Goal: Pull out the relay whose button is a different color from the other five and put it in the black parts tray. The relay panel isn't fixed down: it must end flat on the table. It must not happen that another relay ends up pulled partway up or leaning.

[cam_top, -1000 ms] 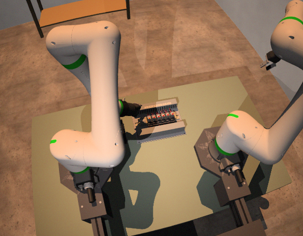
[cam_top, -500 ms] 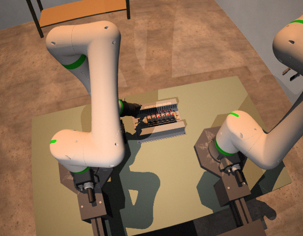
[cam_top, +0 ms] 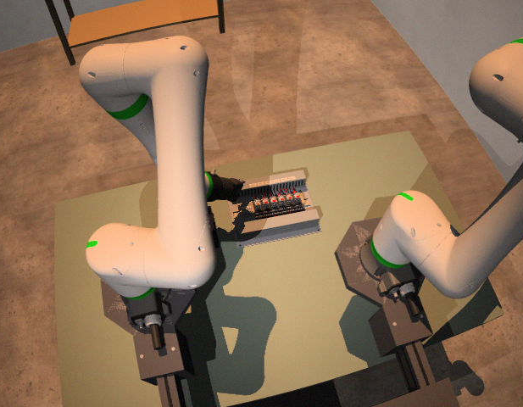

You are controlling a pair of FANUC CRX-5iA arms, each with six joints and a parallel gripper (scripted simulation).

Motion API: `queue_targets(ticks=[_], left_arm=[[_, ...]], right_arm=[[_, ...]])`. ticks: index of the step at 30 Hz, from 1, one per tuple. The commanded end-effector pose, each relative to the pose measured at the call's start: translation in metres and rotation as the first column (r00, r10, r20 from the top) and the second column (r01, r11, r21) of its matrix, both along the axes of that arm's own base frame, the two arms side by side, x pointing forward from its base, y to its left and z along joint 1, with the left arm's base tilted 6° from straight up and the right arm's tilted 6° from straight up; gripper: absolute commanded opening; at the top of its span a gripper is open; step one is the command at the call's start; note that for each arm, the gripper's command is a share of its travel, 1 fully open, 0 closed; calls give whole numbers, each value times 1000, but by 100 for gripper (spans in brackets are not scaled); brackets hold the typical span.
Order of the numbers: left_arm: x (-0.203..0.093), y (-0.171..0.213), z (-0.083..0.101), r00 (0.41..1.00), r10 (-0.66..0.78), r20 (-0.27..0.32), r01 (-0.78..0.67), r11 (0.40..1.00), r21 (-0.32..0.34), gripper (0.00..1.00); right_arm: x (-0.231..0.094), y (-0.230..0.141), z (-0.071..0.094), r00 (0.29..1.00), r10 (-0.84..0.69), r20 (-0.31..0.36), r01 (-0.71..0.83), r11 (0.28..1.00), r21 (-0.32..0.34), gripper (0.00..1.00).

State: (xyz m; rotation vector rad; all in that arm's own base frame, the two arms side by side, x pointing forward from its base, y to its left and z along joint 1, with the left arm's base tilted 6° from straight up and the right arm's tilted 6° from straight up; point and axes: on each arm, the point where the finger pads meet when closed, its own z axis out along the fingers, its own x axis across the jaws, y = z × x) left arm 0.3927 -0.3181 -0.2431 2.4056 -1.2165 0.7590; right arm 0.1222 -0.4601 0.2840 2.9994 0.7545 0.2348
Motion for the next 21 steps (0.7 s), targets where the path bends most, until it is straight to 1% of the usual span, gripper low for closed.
queue_targets(ticks=[1, 6, 8, 14, 21], left_arm=[[0, 0, 1, 1000, 0, 1, 0, 1000, -1, 100], [0, 0, 1, 1000, 0, 1, 0, 1000, -1, 100], [0, 0, 1, 1000, 0, 1, 0, 1000, -1, 100], [0, 0, 1, 1000, 0, 1, 0, 1000, -1, 100], [0, 0, 1, 1000, 0, 1, 0, 1000, -1, 100]], right_arm=[[-23, -3, 11, 995, -93, -23, 93, 996, -11, 100], [-50, -5, 22, 978, -202, -46, 201, 979, -24, 100], [-50, -5, 22, 978, -202, -46, 201, 979, -24, 100], [-75, -5, 33, 950, -304, -65, 302, 952, -41, 100], [-95, -4, 42, 919, -386, -79, 382, 922, -56, 100]])
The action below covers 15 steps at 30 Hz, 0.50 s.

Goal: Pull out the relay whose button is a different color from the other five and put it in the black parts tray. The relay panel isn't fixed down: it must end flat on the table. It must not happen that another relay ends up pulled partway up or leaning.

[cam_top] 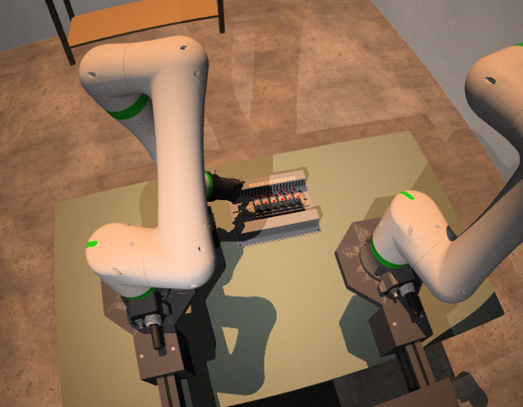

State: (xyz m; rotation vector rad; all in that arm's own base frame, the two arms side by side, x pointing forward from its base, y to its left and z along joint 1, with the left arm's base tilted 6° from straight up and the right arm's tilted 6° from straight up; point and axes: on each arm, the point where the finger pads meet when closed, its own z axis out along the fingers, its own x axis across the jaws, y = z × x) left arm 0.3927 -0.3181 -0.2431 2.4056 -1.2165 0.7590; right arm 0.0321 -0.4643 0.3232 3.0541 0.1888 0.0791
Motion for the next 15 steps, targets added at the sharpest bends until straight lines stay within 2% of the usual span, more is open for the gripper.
queue_targets(ticks=[1, 15], left_arm=[[0, 0, 1, 1000, 0, 1, 0, 1000, -1, 100], [0, 0, 1, 1000, 0, 1, 0, 1000, -1, 100]], right_arm=[[-7, 0, 4, 1000, -31, -6, 31, 1000, -5, 100], [-22, 1, 11, 996, -92, -18, 92, 996, -13, 100]])
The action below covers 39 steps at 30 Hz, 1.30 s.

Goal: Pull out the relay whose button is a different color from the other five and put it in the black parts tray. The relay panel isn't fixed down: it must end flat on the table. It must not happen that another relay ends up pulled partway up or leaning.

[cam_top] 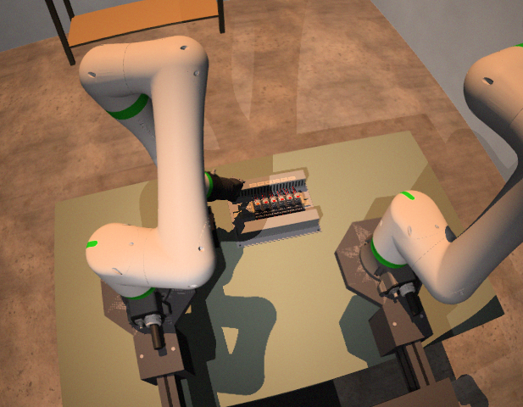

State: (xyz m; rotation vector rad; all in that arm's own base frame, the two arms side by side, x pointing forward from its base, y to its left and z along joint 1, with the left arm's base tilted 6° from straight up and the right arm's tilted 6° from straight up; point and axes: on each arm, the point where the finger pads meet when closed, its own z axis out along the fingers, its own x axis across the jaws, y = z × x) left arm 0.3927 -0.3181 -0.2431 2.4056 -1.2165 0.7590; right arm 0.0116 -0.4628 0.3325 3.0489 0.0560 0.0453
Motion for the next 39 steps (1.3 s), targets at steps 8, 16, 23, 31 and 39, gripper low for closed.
queue_targets(ticks=[8, 16, 23, 31, 39], left_arm=[[0, 0, 1, 1000, 0, 1, 0, 1000, -1, 100], [0, 0, 1, 1000, 0, 1, 0, 1000, -1, 98], [0, 0, 1, 1000, 0, 1, 0, 1000, -1, 98], [0, 0, 1, 1000, 0, 1, 0, 1000, -1, 98], [0, 0, 1, 1000, 0, 1, 0, 1000, -1, 98]], right_arm=[[-2, 0, 2, 1000, -10, -2, 10, 1000, -3, 100], [-2, 0, 2, 1000, -10, -2, 10, 1000, -3, 100], [-2, 0, 2, 1000, -10, -2, 10, 1000, -3, 100], [-2, 0, 2, 1000, -10, -2, 10, 1000, -3, 100], [-2, 0, 2, 1000, -10, -2, 10, 1000, -3, 100]])
